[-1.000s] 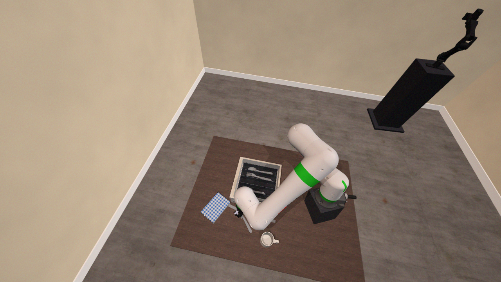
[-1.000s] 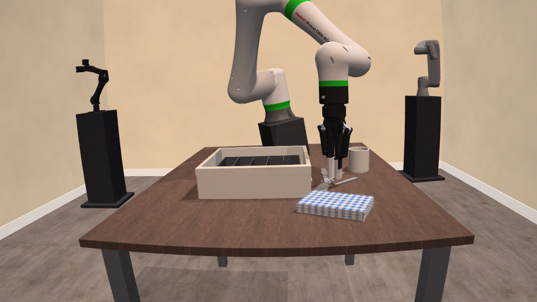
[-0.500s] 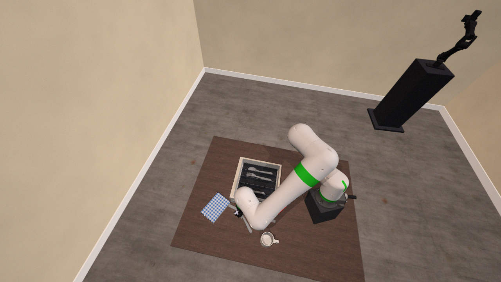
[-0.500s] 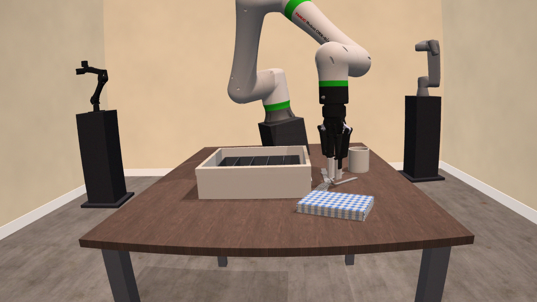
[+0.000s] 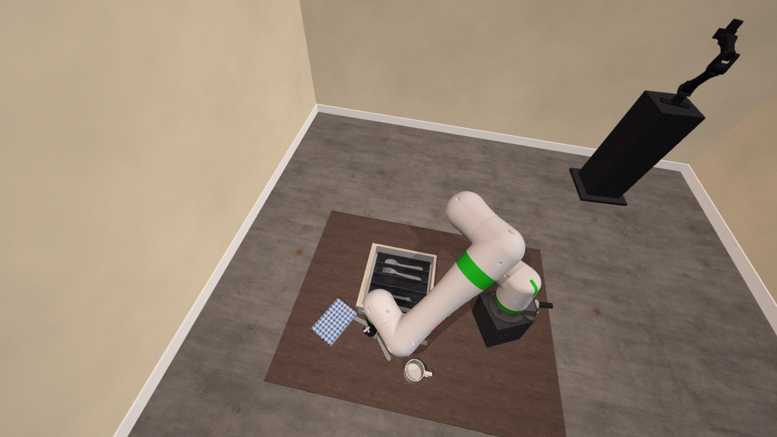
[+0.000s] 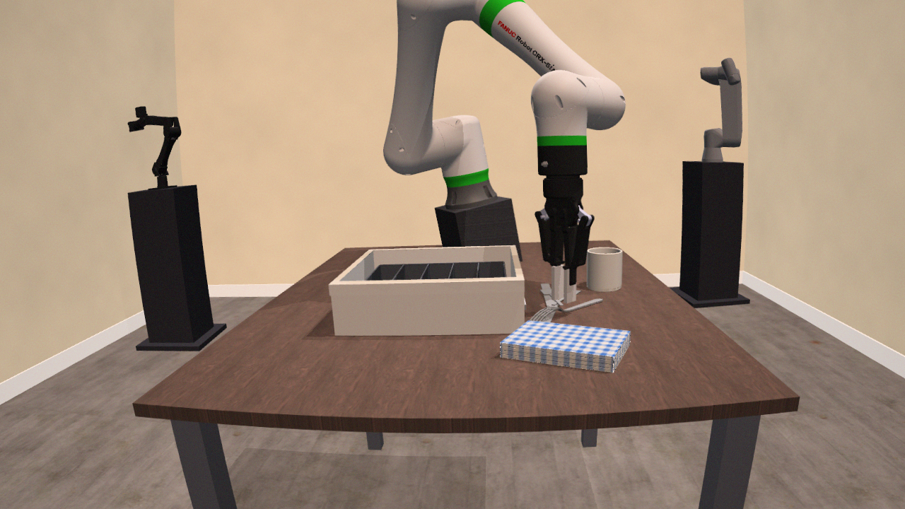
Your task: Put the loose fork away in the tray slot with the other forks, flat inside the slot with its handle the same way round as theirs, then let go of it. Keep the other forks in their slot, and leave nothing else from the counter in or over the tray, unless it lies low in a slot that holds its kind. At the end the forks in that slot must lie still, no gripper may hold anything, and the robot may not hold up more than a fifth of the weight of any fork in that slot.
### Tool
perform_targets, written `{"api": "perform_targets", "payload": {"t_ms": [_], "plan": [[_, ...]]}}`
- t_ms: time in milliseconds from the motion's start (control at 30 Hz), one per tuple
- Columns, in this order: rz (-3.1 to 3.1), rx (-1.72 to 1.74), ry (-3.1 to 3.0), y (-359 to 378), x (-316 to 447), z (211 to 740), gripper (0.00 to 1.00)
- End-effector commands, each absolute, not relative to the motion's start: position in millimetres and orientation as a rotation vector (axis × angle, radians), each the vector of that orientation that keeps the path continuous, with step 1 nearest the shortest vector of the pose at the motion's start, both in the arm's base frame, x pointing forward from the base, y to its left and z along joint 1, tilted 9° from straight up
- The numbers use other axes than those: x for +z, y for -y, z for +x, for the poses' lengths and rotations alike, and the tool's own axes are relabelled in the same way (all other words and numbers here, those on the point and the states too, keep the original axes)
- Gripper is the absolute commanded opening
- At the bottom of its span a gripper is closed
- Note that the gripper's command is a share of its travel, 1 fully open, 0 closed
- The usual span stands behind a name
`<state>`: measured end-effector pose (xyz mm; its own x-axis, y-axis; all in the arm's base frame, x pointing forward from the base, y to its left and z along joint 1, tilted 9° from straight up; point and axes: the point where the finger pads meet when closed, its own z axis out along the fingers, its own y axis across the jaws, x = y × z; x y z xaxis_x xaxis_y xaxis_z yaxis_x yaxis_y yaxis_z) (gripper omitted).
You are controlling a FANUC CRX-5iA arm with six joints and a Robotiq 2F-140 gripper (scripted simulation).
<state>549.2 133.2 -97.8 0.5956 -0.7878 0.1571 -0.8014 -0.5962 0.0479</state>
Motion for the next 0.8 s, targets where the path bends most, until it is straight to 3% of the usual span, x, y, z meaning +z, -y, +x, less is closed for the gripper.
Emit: {"api": "perform_targets", "payload": {"t_ms": [0,767], "plan": [[2.704,0.182,1.352,-133.2,-97.9,549.4,0.16],[2.704,0.182,1.352,-130.8,-113.5,550.3,0.16]]}}
